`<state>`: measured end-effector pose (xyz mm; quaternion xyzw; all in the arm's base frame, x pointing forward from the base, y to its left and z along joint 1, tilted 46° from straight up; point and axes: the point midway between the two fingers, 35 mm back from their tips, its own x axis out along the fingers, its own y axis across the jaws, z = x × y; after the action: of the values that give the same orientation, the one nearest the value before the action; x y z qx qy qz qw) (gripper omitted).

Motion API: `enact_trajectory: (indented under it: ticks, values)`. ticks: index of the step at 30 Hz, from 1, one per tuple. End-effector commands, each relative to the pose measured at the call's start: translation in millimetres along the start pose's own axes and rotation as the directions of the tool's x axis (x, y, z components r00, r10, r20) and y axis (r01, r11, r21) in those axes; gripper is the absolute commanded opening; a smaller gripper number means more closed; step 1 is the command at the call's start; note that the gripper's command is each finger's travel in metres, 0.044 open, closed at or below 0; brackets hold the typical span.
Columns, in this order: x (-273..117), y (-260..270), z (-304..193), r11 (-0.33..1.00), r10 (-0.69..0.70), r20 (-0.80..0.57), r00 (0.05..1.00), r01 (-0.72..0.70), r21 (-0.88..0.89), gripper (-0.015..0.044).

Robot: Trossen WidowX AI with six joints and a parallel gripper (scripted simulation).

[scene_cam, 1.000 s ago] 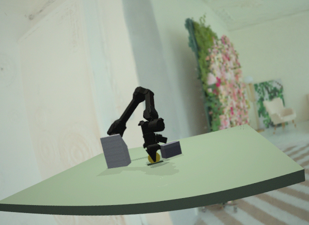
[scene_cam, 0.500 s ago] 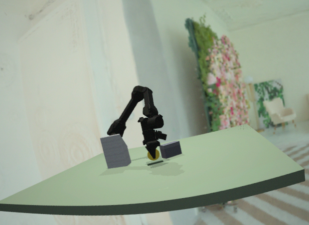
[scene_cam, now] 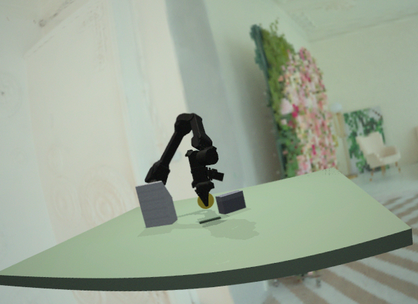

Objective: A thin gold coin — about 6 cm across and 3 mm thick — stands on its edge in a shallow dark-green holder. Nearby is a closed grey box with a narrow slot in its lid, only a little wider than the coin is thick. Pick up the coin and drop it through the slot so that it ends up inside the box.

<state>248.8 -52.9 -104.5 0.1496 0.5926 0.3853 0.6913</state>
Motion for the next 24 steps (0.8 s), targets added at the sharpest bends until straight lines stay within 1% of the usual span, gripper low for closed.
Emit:
enact_trajectory:
  ticks: [1, 13, 17, 24]
  values:
    - [-11.2, -1.7, 0.4, 1.000, -0.008, 0.002, 1.000, 0.008, -0.004, 0.0000]
    - [-41.2, 0.2, -1.0, 1.000, -0.010, 0.005, 1.000, 0.010, -0.023, 0.0000]
    - [-44.9, 0.7, -1.2, 0.999, -0.010, 0.005, 1.000, 0.010, -0.030, 0.0000]
    - [-44.9, -0.2, 3.3, 0.976, -0.010, 0.005, 1.000, 0.011, -0.216, 0.0000]
